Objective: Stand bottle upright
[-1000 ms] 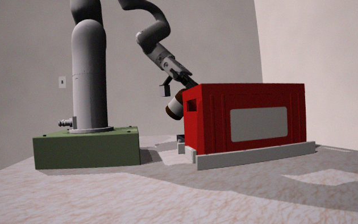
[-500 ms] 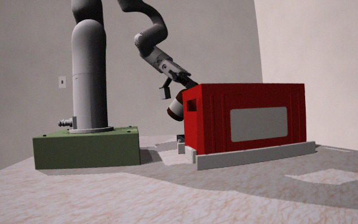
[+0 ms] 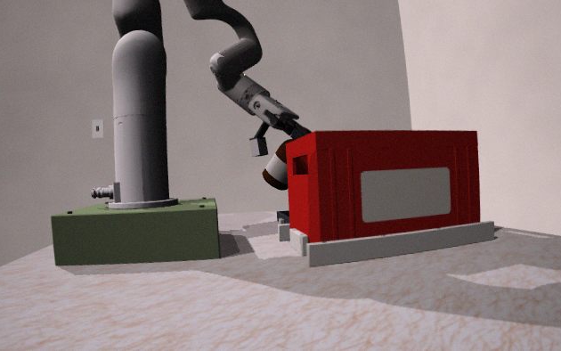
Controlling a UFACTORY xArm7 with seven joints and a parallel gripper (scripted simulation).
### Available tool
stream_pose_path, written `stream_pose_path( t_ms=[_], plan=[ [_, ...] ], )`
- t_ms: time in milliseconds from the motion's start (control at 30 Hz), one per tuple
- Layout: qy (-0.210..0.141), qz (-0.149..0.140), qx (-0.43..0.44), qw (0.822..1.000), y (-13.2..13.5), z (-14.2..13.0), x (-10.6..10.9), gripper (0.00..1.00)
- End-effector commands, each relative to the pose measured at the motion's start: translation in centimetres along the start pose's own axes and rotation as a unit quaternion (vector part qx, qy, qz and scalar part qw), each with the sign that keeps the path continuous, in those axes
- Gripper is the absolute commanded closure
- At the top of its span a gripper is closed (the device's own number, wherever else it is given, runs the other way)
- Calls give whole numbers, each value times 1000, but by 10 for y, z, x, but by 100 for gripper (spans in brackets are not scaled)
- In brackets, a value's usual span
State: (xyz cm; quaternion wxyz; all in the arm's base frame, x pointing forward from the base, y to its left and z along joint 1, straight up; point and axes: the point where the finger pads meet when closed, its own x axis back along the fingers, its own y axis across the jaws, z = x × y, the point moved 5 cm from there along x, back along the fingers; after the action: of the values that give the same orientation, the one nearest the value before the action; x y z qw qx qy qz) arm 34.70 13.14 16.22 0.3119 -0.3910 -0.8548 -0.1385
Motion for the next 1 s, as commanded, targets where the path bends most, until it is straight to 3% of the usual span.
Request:
stream_pose_path(
  t_ms=[0,467,967],
  plan=[
    [0,-1,-1,1000,1,-1,1,100],
    [-5,0,-1,1000,1,0,0,100],
    [-42,3,1,999,0,4,0,100]
  ],
)
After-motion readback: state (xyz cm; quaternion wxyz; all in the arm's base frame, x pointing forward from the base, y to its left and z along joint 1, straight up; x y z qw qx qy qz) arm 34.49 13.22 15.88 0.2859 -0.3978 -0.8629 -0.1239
